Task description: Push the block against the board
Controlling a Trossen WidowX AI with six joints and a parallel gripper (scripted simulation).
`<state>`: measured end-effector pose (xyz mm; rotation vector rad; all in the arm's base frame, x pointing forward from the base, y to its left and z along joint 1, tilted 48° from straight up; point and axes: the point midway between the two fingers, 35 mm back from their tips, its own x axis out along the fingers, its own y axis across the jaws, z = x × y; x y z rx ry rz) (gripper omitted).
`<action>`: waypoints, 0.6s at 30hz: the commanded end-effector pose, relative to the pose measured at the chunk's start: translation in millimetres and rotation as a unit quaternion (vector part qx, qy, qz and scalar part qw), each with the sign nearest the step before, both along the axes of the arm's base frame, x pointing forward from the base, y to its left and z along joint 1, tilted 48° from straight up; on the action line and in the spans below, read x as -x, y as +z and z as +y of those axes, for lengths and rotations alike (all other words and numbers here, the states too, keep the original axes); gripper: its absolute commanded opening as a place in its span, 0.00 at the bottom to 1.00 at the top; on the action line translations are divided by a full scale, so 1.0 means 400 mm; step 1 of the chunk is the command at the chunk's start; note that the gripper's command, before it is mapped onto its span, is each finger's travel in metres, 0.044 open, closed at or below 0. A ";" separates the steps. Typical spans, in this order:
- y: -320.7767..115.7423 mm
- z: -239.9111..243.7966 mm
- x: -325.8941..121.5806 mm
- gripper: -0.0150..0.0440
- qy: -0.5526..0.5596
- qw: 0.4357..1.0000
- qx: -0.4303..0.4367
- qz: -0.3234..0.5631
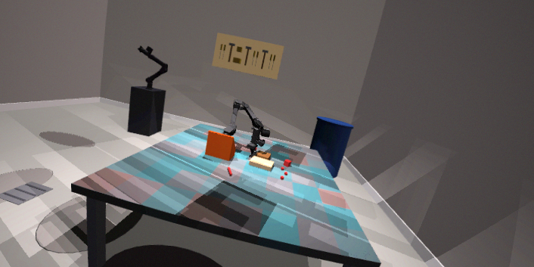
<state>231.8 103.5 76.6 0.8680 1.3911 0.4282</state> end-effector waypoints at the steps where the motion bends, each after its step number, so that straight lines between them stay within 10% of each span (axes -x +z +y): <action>1: 0.001 0.005 0.018 0.25 -0.001 1.000 0.001 -0.001; 18: 0.091 -0.091 0.054 0.25 -0.001 1.000 0.002 0.000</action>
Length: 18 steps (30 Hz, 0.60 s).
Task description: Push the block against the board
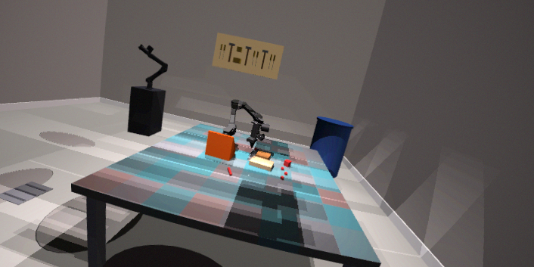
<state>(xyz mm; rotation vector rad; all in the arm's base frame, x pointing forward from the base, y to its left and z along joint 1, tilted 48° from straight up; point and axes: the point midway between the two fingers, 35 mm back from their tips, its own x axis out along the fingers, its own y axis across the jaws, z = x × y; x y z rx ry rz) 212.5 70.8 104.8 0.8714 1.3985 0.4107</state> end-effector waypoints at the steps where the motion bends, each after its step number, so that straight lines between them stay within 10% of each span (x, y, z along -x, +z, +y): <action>1: 0.021 -0.009 0.006 0.25 0.004 1.000 -0.002 -0.006; 18: 0.006 -0.136 -0.420 0.25 0.004 1.000 0.000 -0.011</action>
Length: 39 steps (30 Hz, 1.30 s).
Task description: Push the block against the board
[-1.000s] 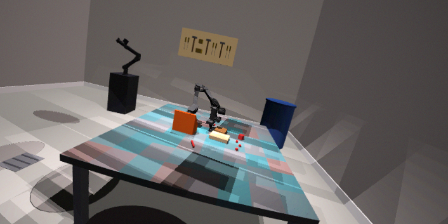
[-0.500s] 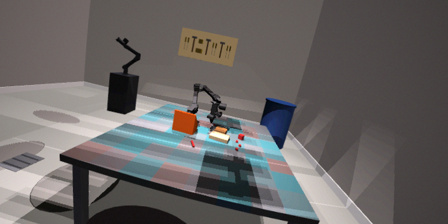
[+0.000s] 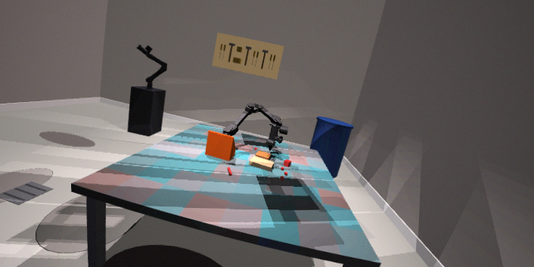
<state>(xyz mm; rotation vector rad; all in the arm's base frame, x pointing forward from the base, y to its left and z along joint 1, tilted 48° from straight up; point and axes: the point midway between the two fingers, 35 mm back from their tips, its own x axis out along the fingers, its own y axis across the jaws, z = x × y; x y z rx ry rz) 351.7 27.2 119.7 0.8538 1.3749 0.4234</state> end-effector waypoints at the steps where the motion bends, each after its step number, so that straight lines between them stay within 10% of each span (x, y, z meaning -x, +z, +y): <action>1: -0.036 -0.032 -0.085 0.25 0.001 1.000 -0.002 0.003; 39: -0.127 0.077 -0.078 0.25 0.001 1.000 -0.004 0.003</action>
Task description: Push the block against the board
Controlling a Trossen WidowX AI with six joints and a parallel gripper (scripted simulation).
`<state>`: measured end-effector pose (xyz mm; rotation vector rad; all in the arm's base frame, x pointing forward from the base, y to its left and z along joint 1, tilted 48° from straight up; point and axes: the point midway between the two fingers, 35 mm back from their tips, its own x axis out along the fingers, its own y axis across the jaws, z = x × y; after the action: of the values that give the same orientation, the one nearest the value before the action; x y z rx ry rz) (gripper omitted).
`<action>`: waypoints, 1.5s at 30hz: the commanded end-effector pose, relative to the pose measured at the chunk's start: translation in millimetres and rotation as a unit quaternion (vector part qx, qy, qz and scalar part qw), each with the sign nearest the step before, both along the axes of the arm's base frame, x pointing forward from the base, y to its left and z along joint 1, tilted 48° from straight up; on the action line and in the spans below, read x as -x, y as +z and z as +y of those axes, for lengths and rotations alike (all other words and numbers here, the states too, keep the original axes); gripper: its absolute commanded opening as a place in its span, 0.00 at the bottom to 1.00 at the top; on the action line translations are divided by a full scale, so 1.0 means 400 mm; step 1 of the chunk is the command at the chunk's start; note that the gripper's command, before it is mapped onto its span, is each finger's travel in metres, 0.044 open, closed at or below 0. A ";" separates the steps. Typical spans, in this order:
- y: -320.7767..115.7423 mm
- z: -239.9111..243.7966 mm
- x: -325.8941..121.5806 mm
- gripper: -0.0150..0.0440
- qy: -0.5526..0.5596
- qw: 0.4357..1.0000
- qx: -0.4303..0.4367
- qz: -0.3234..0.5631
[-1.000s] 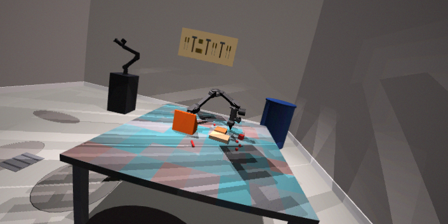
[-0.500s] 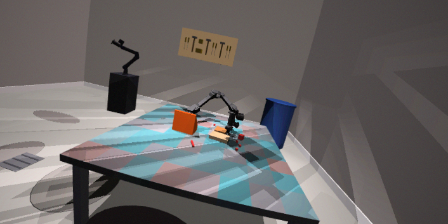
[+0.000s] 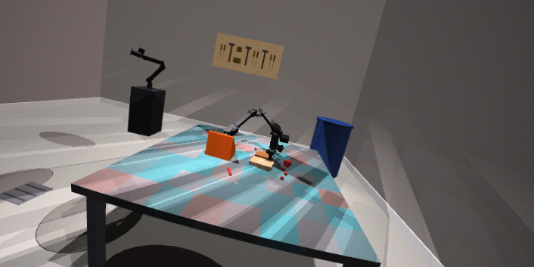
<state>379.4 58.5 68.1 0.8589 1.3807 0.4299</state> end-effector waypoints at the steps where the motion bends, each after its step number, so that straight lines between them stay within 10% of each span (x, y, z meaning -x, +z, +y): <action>1: 0.002 -0.003 -0.013 0.25 -0.001 1.000 0.000 0.000; 45: 0.112 -0.104 -0.063 0.25 0.051 0.997 0.016 -0.055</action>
<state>409.3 10.0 104.4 0.8022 1.3609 0.4687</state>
